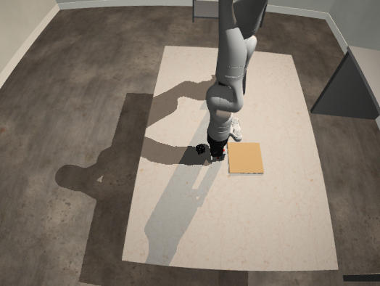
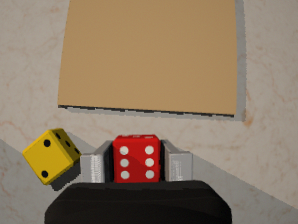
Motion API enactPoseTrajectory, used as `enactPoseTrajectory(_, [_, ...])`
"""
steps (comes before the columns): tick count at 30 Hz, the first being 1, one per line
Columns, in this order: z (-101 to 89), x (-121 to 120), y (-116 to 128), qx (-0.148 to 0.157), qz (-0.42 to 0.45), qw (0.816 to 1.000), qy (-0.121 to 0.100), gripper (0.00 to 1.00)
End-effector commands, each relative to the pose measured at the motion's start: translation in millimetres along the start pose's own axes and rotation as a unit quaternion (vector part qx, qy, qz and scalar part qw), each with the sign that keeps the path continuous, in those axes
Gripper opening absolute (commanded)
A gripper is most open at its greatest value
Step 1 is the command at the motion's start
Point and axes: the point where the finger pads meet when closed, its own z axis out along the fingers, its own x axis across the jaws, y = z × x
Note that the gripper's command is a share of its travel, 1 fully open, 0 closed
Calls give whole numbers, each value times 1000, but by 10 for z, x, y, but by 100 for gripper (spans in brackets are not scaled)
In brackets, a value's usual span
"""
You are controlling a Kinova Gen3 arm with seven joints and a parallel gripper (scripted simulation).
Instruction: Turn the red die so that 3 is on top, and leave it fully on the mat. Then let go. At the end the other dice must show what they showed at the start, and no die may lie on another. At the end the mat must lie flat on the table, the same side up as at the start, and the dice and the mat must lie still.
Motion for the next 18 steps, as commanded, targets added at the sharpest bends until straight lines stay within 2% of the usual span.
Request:
enactPoseTrajectory(1, [-101, 34, 28, -3, 1, 1000, 6, 57])
enactPoseTrajectory(5, [-264, 32, 27, -3, 1, 1000, 6, 57])
enactPoseTrajectory(7, [-264, 32, 27, -3, 1, 1000, 6, 57])
enactPoseTrajectory(18, [-764, 26, 24, -3, 1, 1000, 6, 57])
